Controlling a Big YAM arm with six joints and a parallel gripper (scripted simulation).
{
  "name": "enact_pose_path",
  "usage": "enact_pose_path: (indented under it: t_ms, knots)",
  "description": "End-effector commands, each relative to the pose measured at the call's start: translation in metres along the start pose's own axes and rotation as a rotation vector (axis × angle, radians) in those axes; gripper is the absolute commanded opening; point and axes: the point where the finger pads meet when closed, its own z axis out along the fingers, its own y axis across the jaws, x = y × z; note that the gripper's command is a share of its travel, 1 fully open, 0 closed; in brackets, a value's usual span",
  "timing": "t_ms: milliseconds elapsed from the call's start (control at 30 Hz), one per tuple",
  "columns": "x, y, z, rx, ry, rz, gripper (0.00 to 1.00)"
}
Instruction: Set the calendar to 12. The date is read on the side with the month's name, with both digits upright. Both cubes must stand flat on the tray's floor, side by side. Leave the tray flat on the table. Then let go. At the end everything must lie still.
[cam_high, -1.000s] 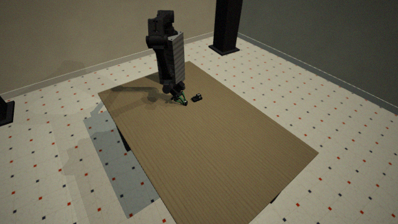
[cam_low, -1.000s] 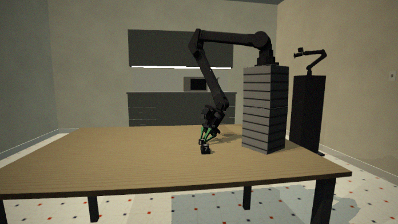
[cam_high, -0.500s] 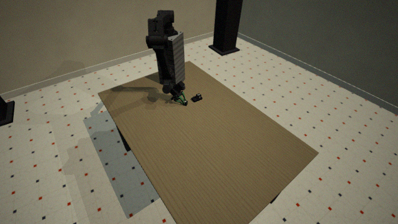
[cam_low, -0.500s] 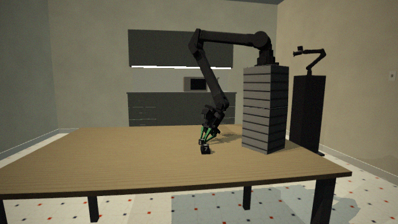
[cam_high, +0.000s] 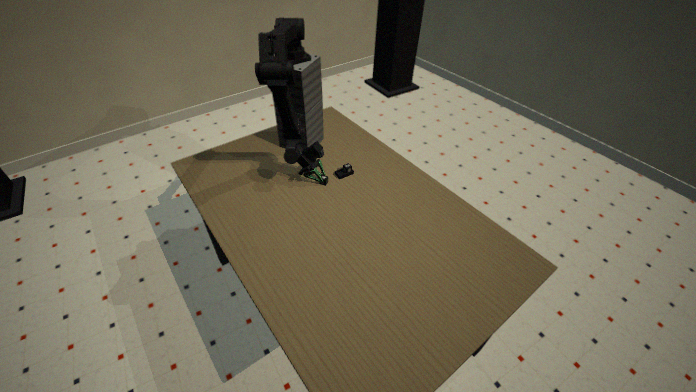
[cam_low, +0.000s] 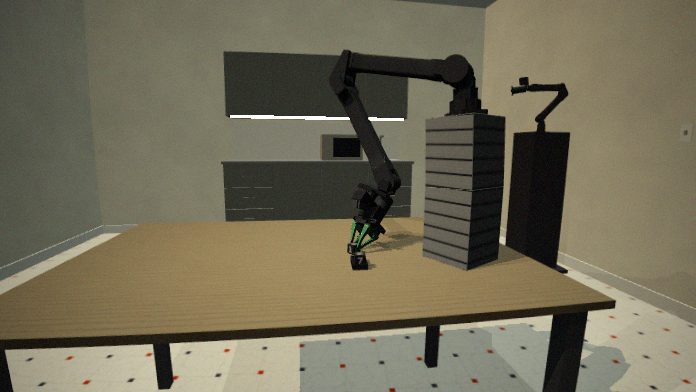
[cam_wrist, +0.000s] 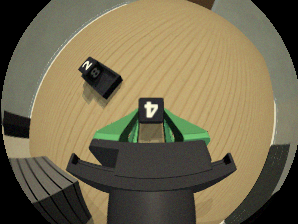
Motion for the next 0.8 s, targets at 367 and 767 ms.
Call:
enact_pose_path:
  t_ms: [367,767]
  knots:
    - [0.0002,-0.0027,-0.0023,0.013,-0.009,-0.011,0.41]
    - [0.0002,-0.0027,-0.0023,0.013,-0.009,-0.011,0.64]
